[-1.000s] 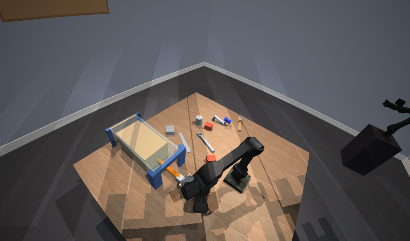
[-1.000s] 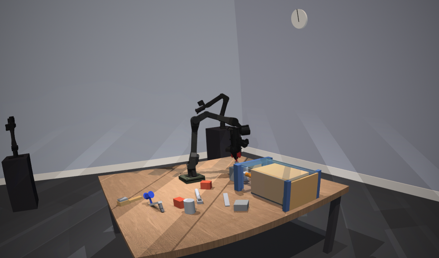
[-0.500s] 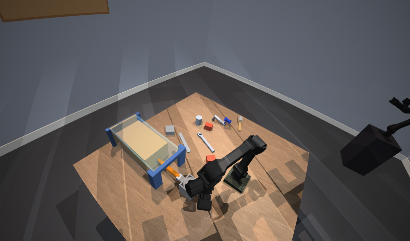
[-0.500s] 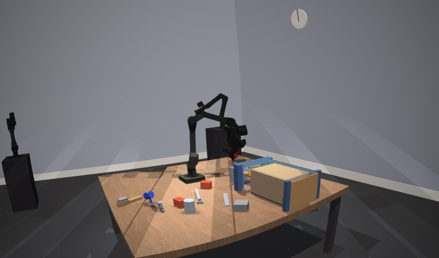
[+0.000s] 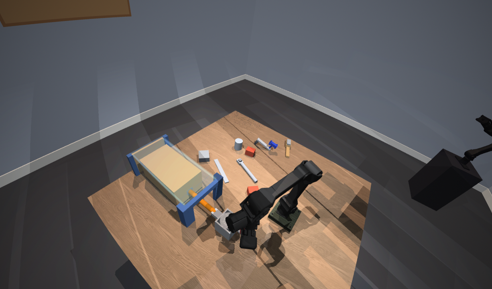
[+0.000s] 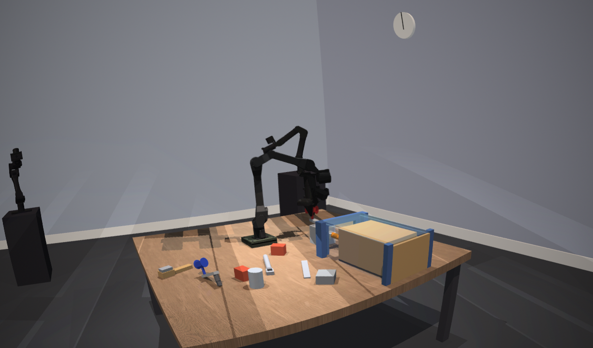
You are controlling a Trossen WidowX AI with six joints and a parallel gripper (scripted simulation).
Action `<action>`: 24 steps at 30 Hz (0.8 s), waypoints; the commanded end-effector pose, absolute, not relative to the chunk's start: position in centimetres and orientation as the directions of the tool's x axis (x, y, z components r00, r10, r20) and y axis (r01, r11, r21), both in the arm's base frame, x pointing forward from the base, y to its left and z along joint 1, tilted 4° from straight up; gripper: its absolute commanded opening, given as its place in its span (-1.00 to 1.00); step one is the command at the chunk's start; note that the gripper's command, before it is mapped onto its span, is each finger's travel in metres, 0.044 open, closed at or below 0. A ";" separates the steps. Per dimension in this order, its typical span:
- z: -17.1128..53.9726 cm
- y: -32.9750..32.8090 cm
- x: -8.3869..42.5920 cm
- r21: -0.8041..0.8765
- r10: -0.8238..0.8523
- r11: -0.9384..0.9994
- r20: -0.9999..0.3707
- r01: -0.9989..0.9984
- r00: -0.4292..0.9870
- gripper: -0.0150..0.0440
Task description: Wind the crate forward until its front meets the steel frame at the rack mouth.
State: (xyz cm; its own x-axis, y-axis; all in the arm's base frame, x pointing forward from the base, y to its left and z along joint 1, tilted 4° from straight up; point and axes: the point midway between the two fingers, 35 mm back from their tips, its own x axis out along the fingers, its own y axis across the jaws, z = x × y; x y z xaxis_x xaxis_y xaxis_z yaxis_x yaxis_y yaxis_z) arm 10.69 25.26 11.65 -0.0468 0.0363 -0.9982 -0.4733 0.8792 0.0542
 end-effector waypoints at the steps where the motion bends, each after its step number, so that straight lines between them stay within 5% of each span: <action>1: 11.3 23.7 10.6 0.028 0.003 0.884 -0.998 -0.467 -0.055 -0.49; 24: 11.2 19.4 11.8 0.024 -0.001 0.884 -0.999 -0.467 -0.054 -0.49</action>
